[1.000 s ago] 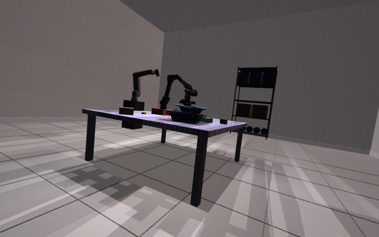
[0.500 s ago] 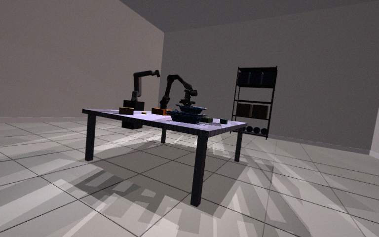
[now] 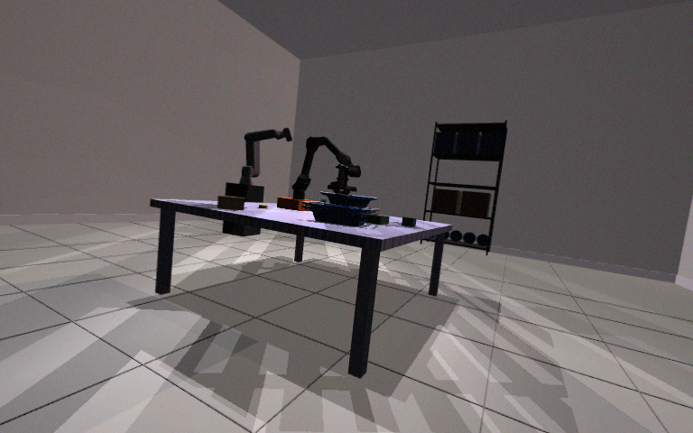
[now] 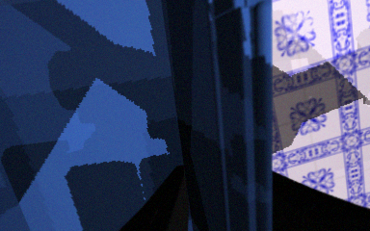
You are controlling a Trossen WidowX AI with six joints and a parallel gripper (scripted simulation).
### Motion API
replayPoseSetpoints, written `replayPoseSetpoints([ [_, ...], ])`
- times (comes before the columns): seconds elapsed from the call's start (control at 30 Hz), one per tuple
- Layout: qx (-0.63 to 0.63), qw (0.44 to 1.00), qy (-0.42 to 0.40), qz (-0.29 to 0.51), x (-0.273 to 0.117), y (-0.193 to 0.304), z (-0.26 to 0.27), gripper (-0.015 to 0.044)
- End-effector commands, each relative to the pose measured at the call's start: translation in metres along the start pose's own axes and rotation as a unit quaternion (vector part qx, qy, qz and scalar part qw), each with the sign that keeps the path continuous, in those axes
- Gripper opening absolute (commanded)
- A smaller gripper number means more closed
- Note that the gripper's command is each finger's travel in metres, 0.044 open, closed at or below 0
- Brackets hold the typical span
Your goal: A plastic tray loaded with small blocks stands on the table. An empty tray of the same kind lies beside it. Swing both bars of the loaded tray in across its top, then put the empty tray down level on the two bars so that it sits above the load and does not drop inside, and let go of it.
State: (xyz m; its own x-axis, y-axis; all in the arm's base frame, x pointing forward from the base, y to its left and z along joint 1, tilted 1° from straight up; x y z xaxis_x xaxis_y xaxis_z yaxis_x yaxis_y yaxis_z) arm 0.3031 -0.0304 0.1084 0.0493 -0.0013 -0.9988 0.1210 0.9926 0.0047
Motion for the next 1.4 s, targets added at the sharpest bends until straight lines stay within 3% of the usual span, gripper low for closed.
replayPoseSetpoints([
  [0.0, 0.001, 1.0, 0.004, 0.001, 0.001, 0.0, -0.001, 0.0191],
  [0.57, 0.001, 1.0, 0.004, 0.001, 0.001, 0.0, -0.001, 0.044],
  [0.9, 0.0, 1.0, 0.002, 0.0, -0.008, 0.0, 0.001, 0.044],
  [1.37, 0.001, 1.0, 0.003, 0.001, -0.089, 0.0, 0.004, 0.044],
])
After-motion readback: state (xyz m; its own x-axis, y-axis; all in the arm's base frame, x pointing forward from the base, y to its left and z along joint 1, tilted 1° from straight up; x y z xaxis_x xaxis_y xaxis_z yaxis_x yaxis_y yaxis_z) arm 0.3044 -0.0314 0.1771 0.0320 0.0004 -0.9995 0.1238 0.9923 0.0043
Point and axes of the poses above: the point midway between the two fingers, 35 mm back from their tips, its own x axis out along the fingers, its own z axis across the jaws, y = z × x, the point moved 5 cm from there along -x, back along the fingers, and after that the axes turned 12 degrees about -x, right-handed, at the moved point
